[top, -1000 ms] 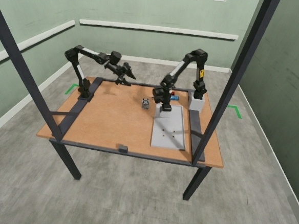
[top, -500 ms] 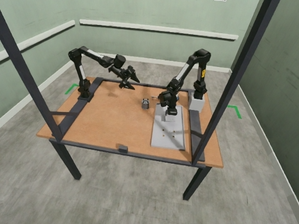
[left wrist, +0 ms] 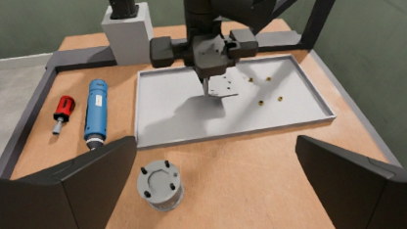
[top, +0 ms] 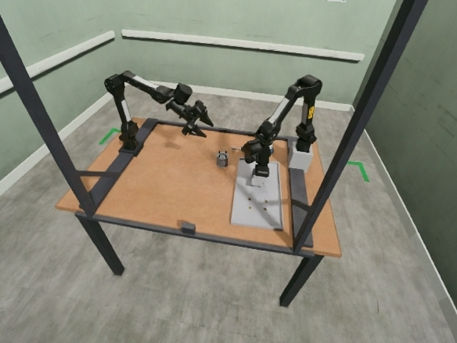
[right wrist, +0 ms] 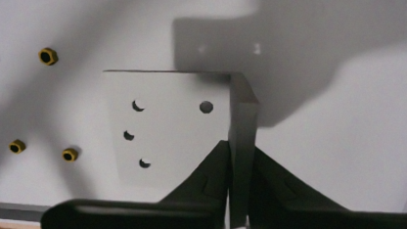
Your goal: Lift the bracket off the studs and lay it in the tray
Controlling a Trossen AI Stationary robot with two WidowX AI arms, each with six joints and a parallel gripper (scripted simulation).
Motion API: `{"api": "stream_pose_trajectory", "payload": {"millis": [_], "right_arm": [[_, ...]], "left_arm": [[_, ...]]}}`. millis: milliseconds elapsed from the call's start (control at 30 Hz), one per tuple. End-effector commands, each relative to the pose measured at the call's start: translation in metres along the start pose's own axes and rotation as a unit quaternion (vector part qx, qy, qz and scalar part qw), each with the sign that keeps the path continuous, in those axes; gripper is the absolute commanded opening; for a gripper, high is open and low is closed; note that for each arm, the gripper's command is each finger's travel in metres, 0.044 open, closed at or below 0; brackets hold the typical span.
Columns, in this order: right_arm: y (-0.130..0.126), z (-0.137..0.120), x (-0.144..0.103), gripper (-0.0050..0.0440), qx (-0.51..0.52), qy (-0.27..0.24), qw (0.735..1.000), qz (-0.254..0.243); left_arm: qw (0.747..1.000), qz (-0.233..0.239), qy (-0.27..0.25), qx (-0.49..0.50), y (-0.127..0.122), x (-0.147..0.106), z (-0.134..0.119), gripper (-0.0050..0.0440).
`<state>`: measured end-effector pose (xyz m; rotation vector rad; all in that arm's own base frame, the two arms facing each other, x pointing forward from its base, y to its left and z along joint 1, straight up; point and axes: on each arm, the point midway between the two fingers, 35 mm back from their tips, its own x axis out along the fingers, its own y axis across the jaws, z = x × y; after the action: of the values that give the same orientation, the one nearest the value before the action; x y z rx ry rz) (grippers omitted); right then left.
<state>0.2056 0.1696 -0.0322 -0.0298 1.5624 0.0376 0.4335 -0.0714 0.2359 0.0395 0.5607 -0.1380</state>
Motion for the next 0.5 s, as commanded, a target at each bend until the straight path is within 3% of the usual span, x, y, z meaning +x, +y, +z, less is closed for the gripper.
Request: {"api": "stream_pose_trajectory", "payload": {"millis": [0, 467], "right_arm": [[0.000, -0.001, 0.005, -0.0050, 0.000, 0.000, 1.000, -0.002], [0.001, 0.000, 0.017, -0.0050, 0.000, -0.001, 1.000, -0.001]], "left_arm": [[1.000, -0.001, -0.015, 0.000, 0.000, -0.007, 0.011, 0.0440], [1.000, -0.001, -0.015, 0.000, 0.000, -0.007, 0.011, 0.0440]]}}
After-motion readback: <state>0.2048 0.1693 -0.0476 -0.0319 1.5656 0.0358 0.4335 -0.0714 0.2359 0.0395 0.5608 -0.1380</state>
